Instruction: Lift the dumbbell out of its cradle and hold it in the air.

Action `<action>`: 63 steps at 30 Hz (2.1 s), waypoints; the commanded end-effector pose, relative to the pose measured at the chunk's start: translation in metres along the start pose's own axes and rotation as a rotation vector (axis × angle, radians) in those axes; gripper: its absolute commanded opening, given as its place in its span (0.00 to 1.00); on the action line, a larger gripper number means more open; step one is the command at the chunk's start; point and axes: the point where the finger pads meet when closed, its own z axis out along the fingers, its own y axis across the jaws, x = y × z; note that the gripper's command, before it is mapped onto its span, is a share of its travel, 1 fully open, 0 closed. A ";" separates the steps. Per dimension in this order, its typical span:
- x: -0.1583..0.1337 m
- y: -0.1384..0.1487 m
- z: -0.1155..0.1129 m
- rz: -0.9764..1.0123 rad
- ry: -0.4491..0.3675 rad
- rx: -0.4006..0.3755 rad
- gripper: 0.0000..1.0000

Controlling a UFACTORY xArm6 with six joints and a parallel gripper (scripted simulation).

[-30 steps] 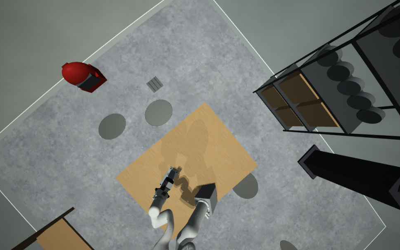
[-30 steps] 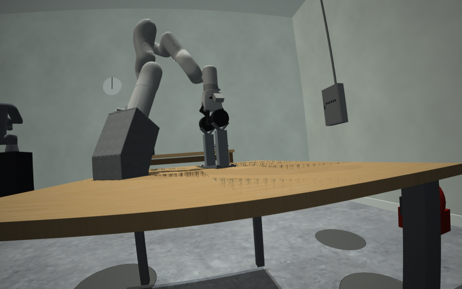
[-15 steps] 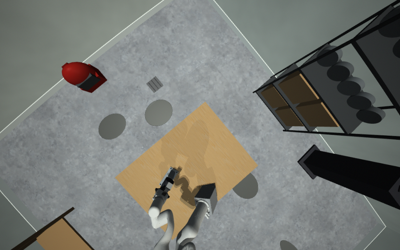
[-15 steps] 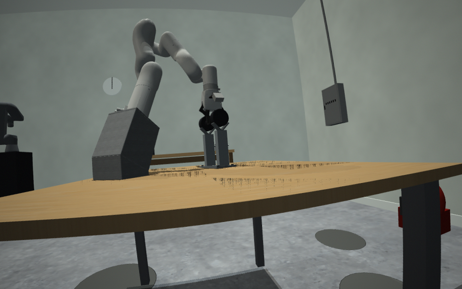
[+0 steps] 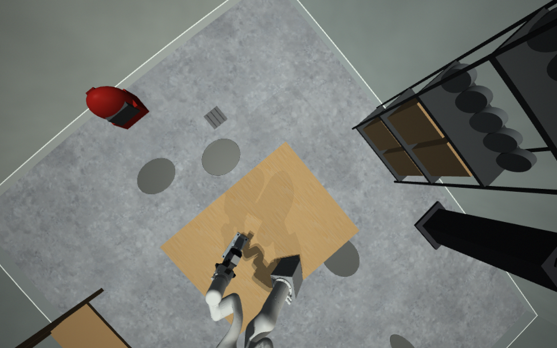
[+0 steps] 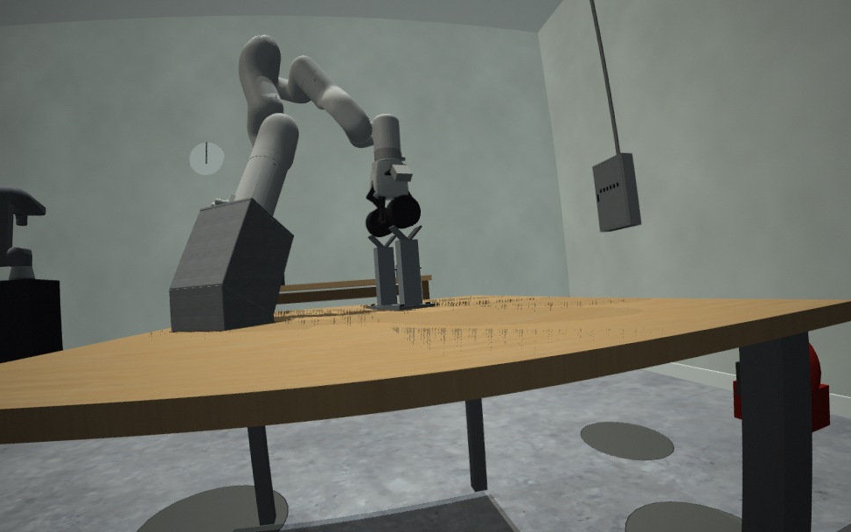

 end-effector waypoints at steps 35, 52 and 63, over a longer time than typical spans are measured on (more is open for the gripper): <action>0.000 0.000 -0.082 -0.001 0.007 0.005 0.00; 0.000 0.000 -0.089 0.000 0.009 0.005 0.00; 0.000 0.000 -0.089 0.000 0.009 0.005 0.00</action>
